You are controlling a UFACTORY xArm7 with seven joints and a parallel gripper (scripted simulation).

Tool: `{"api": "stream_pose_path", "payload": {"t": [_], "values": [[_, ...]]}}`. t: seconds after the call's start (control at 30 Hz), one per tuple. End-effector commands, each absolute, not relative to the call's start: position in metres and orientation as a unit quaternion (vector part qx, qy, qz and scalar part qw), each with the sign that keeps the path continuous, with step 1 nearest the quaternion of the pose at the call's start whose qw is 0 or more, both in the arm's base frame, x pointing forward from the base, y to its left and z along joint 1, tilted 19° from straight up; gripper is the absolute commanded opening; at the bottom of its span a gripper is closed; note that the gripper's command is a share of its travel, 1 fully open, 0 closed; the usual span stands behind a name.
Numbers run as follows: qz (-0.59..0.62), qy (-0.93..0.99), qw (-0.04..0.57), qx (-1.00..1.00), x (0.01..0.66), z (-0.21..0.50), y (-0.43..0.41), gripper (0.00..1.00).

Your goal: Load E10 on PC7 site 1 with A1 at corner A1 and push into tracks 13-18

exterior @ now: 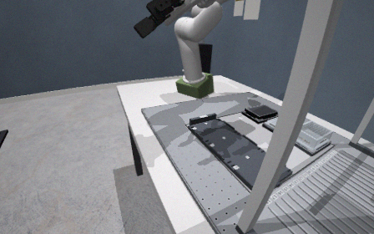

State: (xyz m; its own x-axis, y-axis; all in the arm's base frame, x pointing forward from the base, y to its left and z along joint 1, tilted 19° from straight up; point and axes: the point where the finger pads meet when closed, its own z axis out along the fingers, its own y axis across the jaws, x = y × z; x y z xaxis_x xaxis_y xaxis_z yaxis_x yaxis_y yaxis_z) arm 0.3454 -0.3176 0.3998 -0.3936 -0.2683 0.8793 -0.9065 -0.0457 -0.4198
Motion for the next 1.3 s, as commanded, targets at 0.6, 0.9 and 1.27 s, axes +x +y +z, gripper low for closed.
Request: {"api": "stream_pose_path", "payload": {"t": [0.6,0.9,1.27], "values": [[0.555,-0.636,0.257,0.47,0.352,0.402,-0.31,1.0],[0.554,-0.654,0.202,0.475,0.372,0.398,-0.285,1.0],[0.536,-0.68,0.123,0.485,0.394,0.386,-0.252,1.0]]}}
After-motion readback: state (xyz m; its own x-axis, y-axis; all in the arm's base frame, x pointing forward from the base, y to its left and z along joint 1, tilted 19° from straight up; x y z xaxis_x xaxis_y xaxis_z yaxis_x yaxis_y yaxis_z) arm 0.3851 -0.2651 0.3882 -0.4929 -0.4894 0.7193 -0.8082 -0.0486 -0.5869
